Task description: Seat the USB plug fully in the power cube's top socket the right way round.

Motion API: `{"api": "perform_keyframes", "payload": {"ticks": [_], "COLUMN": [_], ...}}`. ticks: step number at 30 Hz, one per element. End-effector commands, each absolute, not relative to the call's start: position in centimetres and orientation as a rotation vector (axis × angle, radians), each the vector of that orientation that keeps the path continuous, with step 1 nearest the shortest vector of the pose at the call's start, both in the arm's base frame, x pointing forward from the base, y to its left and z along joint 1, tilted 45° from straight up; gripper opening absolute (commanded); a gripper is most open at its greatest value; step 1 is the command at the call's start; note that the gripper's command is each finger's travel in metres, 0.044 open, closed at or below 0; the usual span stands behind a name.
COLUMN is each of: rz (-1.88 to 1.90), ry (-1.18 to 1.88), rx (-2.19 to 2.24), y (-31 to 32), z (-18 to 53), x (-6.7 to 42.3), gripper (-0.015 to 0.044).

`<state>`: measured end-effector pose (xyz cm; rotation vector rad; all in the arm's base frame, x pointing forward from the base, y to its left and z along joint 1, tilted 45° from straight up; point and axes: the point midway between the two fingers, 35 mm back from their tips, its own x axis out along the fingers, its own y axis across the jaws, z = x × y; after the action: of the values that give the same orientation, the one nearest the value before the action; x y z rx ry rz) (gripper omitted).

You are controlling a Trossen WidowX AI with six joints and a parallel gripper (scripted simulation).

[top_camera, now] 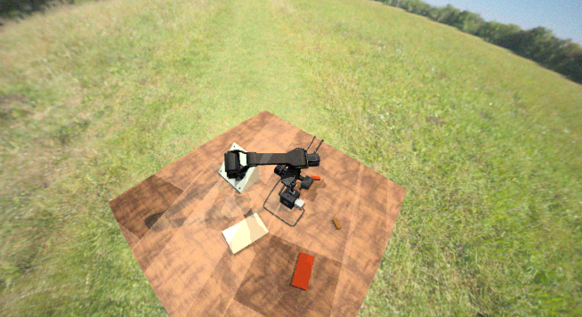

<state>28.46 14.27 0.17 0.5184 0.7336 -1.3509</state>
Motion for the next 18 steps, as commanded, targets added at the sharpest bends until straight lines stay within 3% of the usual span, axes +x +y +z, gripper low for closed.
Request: {"api": "perform_keyframes", "payload": {"ticks": [1, 18], "rz": [-1.382, -1.382], "ry": [0.695, 0.694], "rx": [0.537, 0.537], "y": [14.1, 13.44], "z": [-0.1, -0.8], "x": [28.52, 28.71], "gripper": [0.044, 0.044]}}
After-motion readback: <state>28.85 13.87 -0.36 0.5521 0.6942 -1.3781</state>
